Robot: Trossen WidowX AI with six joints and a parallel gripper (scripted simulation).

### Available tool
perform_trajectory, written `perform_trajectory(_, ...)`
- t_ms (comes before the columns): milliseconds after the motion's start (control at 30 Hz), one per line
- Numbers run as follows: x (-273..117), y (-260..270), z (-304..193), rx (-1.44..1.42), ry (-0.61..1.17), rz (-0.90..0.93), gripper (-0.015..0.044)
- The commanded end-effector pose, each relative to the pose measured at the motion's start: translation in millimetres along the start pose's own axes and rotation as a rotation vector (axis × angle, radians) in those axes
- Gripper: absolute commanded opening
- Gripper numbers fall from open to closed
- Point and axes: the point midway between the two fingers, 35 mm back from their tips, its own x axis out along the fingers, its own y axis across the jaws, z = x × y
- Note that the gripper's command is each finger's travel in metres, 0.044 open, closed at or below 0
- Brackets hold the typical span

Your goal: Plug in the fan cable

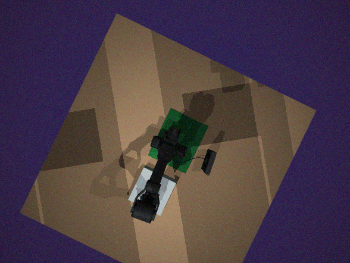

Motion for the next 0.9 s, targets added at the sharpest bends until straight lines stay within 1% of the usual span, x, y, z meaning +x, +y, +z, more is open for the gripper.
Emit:
perform_trajectory(0,0,0,0,0.0,0.0,0.0,0.0361)
perform_trajectory(467,0,0,0,0.0,0.0,0.0,0.0)
perform_trajectory(600,-3,0,0,0.0,0.0,0.0,0.0)
perform_trajectory(733,-47,0,1,0.003,0.004,-0.004,0.0)
perform_trajectory(867,-50,0,0,0.003,0.004,-0.004,0.0)
